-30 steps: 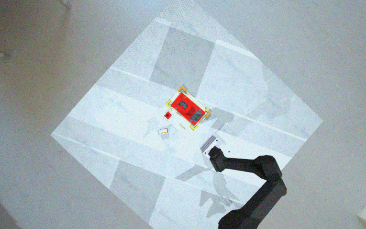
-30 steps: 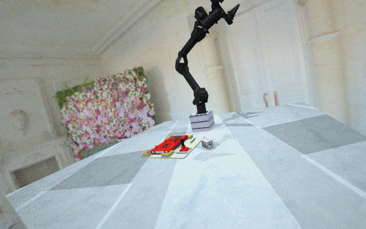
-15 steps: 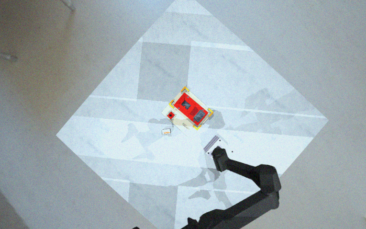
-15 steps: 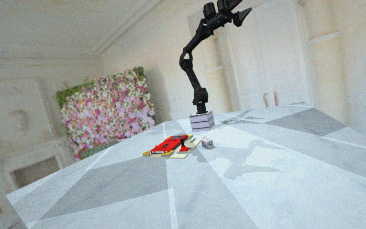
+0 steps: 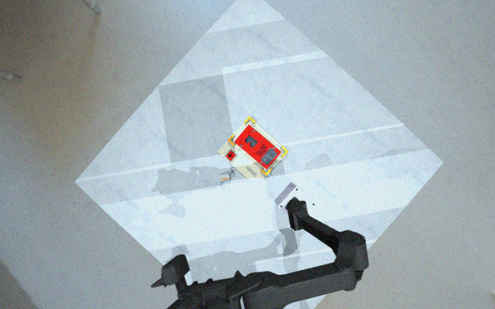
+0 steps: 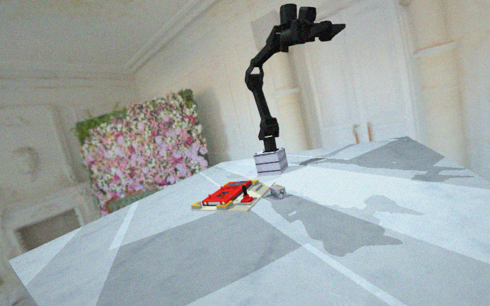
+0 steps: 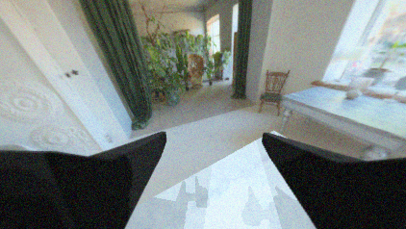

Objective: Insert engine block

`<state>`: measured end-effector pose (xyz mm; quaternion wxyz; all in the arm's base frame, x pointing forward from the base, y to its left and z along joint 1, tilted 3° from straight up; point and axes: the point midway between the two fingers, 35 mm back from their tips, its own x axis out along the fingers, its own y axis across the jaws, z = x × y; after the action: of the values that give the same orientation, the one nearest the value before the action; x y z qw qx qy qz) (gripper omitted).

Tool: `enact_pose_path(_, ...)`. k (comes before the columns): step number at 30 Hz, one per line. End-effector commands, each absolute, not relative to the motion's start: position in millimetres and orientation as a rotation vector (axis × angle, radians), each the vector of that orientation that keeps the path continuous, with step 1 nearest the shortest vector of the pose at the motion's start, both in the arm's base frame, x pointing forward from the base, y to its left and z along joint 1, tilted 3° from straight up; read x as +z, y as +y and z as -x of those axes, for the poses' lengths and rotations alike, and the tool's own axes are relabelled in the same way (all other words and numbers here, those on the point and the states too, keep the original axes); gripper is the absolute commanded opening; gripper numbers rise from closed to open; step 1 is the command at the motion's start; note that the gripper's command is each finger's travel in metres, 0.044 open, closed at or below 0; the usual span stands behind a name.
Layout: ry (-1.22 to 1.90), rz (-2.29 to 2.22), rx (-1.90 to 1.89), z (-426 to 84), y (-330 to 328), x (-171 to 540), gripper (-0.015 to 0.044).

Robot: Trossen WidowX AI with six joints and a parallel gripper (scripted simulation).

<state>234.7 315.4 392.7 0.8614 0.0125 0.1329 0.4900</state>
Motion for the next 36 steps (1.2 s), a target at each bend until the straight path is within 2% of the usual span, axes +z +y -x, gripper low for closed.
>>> enact_pose_path(1, 0.389, -0.065, 0.961, -251.1, 310.0, 367.2, 0.044)
enact_pose_path(19, 0.844, -0.226, 0.582, -315.1, 265.3, 253.5, 0.044)
enact_pose_path(36, 1.194, -0.405, 0.122, -343.1, 195.5, 156.0, 0.044)
